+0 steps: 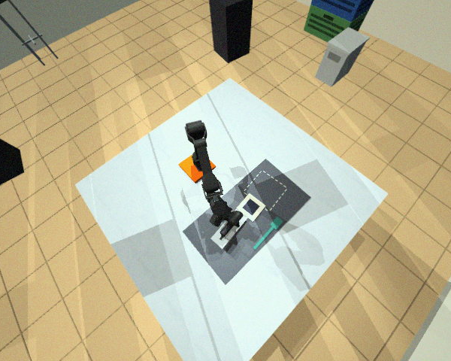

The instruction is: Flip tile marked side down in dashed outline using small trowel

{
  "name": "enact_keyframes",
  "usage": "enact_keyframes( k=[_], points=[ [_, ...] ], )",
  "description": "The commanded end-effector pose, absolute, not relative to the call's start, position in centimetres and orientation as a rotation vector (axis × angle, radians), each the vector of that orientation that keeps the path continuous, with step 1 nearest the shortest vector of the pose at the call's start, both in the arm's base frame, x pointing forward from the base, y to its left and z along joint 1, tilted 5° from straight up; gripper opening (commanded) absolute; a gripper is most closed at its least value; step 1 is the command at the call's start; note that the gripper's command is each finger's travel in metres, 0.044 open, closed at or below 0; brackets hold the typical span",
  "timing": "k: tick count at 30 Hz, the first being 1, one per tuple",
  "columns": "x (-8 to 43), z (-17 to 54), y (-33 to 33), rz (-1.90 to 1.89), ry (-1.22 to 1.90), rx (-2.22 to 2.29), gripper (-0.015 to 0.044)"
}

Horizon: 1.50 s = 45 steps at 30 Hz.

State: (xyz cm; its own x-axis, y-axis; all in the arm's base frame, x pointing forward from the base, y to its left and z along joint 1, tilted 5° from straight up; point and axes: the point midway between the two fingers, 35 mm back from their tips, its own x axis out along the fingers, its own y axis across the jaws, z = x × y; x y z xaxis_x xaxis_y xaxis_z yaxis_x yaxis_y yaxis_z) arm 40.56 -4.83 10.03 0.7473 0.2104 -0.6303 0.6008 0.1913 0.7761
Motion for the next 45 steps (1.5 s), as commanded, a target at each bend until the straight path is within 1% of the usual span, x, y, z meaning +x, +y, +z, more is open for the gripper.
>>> enact_keyframes(
  k=[1,22,45],
  points=[
    [41.5,11.0,-4.8,-0.303,0.692,1.377,0.0],
    [41.5,10.8,-4.8,-0.303,0.692,1.377,0.0],
    [41.6,7.2,-5.3,-0.304,0.692,1.376,0.0]
  ],
)
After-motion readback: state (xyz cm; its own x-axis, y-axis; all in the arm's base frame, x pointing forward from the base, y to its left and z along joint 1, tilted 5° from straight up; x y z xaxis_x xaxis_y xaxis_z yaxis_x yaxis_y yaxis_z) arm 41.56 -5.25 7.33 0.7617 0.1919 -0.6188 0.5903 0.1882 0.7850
